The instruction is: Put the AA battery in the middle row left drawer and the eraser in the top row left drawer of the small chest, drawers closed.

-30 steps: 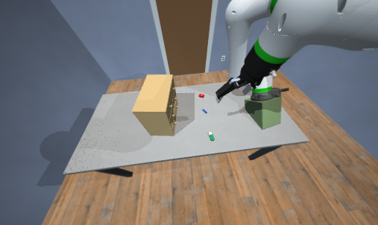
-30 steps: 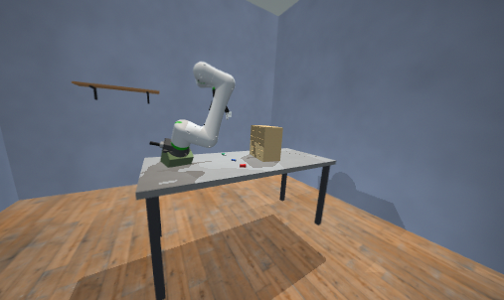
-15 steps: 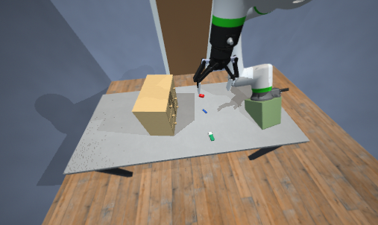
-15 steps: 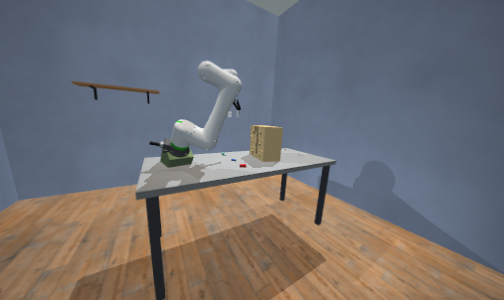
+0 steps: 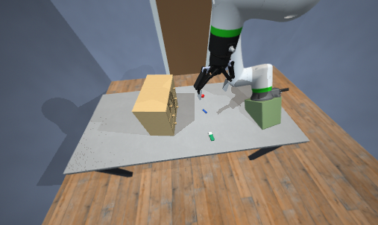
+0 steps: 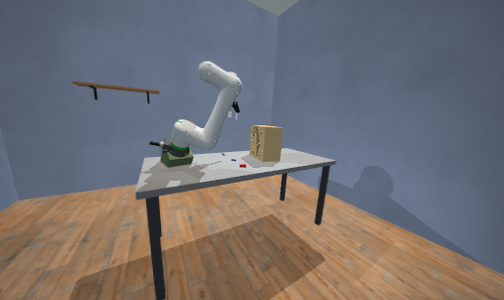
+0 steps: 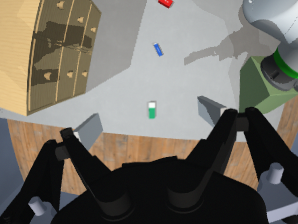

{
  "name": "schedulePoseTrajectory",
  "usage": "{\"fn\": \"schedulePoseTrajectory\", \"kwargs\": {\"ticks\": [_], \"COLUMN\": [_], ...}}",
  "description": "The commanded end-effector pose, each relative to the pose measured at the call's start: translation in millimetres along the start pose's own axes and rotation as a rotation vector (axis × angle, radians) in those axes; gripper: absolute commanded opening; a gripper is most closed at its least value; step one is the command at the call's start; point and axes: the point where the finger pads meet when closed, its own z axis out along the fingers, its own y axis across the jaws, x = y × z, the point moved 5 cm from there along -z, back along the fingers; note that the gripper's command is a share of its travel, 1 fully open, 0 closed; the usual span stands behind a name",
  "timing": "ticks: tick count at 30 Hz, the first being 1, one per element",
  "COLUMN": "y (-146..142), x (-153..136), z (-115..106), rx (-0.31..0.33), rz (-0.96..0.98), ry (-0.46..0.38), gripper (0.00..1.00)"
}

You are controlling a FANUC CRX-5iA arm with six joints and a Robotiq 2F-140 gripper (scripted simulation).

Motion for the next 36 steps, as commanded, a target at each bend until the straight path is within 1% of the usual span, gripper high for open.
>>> {"fn": "schedulePoseTrajectory", "kwargs": {"ticks": [1,5,8,10,11,20,28,32,36], "y": [-3,-2,-1,-1,-1,-1,-2,-4,-6], "x": [0,0,0,0,0,1,2,2,3], "z": [35,65,80,80,83,86,89,94,101], "rx": [0.002,-0.001,-0.005,-0.005,-0.006,0.006,0.028,0.059,0.105], "rz": [-0.279,-0.464,-0.603,-0.603,-0.739,-1.138,-1.157,-1.156,-1.154], "ry": [-0.002,0.002,0.005,0.005,0.006,0.0,0.031,0.078,0.149], "gripper": [1.0,1.0,1.0,1.0,1.0,1.0,1.0,1.0,1.0]}}
